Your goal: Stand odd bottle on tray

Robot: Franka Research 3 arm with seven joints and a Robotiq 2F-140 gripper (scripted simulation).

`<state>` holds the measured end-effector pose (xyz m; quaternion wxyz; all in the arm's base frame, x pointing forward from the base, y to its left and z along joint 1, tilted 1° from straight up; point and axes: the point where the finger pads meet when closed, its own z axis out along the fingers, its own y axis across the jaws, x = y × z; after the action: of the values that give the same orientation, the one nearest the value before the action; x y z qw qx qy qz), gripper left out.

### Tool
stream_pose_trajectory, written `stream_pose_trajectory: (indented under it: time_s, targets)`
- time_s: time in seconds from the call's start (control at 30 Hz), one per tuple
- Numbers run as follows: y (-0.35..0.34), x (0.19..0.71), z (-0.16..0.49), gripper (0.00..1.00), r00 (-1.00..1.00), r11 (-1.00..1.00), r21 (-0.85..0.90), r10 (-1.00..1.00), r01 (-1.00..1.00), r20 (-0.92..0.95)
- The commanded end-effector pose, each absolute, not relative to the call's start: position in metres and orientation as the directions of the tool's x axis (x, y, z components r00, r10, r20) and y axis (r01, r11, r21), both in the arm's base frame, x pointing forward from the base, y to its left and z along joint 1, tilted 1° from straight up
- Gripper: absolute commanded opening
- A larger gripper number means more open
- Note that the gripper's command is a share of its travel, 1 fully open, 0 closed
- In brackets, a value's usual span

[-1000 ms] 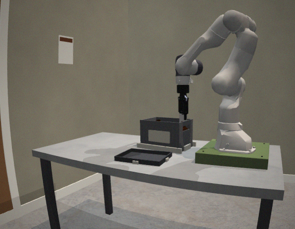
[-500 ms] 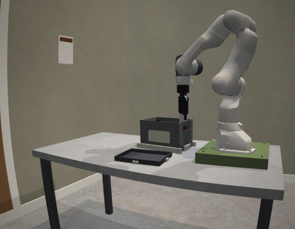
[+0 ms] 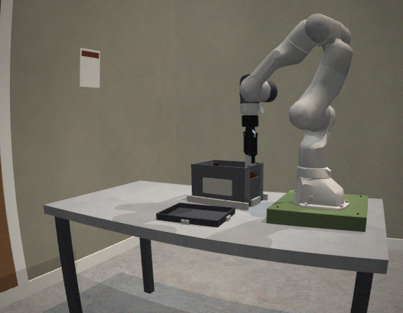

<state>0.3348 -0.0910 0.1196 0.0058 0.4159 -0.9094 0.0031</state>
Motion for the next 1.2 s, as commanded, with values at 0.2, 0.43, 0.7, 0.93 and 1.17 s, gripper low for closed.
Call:
stream_pose_trajectory:
  time_s: [0.2,0.43,0.7,0.93,1.17]
  targets:
    - [-0.092,0.334,0.135,0.44,-0.650,0.651,0.001,-0.759,-0.759,0.016]
    - [-0.092,0.334,0.159,0.44,-0.650,0.651,0.001,-0.759,-0.759,0.016]
    - [-0.092,0.335,0.183,0.44,-0.650,0.651,0.001,-0.759,-0.759,0.016]
    - [-0.091,0.335,0.197,0.44,-0.650,0.651,0.001,-0.759,-0.759,0.016]
    - [-0.091,0.335,0.202,0.44,-0.650,0.651,0.001,-0.759,-0.759,0.016]
